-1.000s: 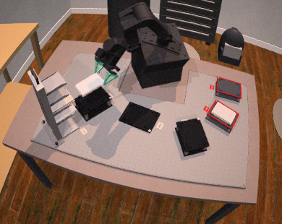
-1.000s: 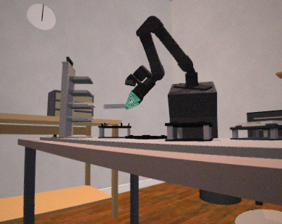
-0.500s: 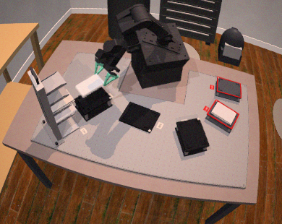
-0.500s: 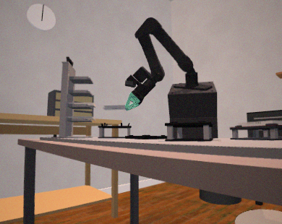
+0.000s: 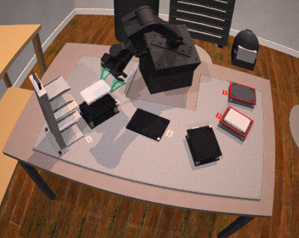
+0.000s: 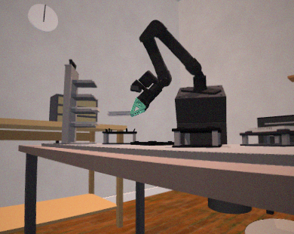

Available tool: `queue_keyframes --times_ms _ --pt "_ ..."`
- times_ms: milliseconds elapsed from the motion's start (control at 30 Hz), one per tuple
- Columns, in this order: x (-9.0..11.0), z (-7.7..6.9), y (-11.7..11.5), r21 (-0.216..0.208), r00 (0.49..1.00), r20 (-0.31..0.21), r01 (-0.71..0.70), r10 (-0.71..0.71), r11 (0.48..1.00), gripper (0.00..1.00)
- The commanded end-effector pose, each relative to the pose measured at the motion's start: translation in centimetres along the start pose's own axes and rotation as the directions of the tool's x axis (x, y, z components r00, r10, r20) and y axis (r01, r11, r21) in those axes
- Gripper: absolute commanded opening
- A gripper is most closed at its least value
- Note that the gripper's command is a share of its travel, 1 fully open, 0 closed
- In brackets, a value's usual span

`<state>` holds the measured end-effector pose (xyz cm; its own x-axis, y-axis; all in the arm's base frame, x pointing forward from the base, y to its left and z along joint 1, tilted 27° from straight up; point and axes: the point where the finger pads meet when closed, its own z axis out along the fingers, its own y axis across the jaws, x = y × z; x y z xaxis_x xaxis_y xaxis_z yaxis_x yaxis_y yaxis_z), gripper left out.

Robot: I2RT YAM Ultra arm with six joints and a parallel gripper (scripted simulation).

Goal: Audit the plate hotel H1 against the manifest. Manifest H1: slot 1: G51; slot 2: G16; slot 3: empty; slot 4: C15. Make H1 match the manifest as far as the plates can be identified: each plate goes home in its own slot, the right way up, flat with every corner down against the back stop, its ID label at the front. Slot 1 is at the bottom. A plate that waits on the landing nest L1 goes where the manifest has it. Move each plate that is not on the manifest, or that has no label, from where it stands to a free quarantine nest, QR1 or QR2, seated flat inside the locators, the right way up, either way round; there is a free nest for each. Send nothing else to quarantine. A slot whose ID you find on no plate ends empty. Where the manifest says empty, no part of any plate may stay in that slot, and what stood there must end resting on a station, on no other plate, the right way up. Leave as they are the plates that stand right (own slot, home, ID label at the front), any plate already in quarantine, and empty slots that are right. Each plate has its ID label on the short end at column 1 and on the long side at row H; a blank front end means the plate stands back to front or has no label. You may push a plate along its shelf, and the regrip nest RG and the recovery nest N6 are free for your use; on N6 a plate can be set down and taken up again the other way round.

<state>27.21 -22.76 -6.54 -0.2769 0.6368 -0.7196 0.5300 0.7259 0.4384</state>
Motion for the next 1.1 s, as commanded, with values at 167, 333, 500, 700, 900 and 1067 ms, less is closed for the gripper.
queue_keyframes --times_ms 167,333,500,700,900,1067 --pt "-0.9 0.2 -0.1 0.005 0.999 0.041 0.018 -0.018 1.000 0.86" --pt "-0.8 0.4 -0.1 0.005 0.999 0.041 0.018 -0.018 1.000 0.86" --pt "-0.7 0.5 -0.1 0.005 0.999 0.041 0.018 -0.018 1.000 0.86" --pt "-0.4 0.7 -0.1 0.005 0.999 0.041 0.018 -0.018 1.000 0.86" --pt "-0.2 0.9 -0.1 0.005 0.999 0.041 0.018 -0.018 1.000 0.86" --pt "-0.1 1.0 -0.1 0.005 0.999 0.041 0.018 -0.018 1.000 0.86"
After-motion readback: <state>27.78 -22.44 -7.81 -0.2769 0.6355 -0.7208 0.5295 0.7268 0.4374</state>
